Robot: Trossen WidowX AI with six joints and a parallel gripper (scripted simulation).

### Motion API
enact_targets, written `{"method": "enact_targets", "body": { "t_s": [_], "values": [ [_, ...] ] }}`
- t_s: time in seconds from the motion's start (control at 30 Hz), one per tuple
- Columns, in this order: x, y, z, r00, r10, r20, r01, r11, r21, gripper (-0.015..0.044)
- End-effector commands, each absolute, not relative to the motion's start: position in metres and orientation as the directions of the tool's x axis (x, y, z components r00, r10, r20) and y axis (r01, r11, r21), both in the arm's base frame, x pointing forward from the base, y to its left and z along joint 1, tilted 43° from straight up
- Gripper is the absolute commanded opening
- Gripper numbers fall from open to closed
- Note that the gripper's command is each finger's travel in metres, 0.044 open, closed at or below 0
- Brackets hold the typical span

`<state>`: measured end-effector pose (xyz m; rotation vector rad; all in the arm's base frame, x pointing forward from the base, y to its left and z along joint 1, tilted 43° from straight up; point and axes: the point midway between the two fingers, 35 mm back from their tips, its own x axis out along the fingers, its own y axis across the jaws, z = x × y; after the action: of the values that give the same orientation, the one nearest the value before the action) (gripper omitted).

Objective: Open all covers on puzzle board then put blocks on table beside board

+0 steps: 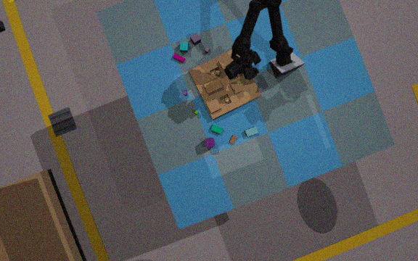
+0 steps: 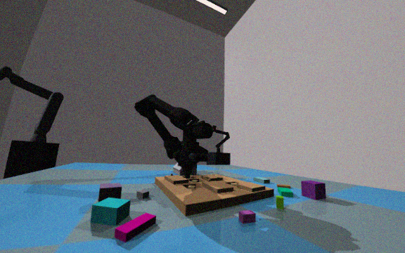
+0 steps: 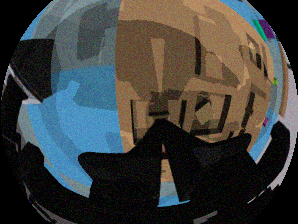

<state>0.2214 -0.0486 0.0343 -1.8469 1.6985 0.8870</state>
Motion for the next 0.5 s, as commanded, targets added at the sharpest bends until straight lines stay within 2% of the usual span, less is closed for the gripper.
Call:
{"method": "enact_targets", "body": {
  "t_s": [0.0,0.37,0.47],
  "values": [
    [0.22,-0.049,0.032,0.016,-0.683,-0.731,-0.989,-0.117,0.088,0.0],
    [0.221,-0.043,0.043,0.017,-0.682,-0.731,-0.989,-0.118,0.086,0.0],
    [0.221,-0.04,0.044,0.018,-0.684,-0.729,-0.989,-0.121,0.089,0.0079]
  ]
}}
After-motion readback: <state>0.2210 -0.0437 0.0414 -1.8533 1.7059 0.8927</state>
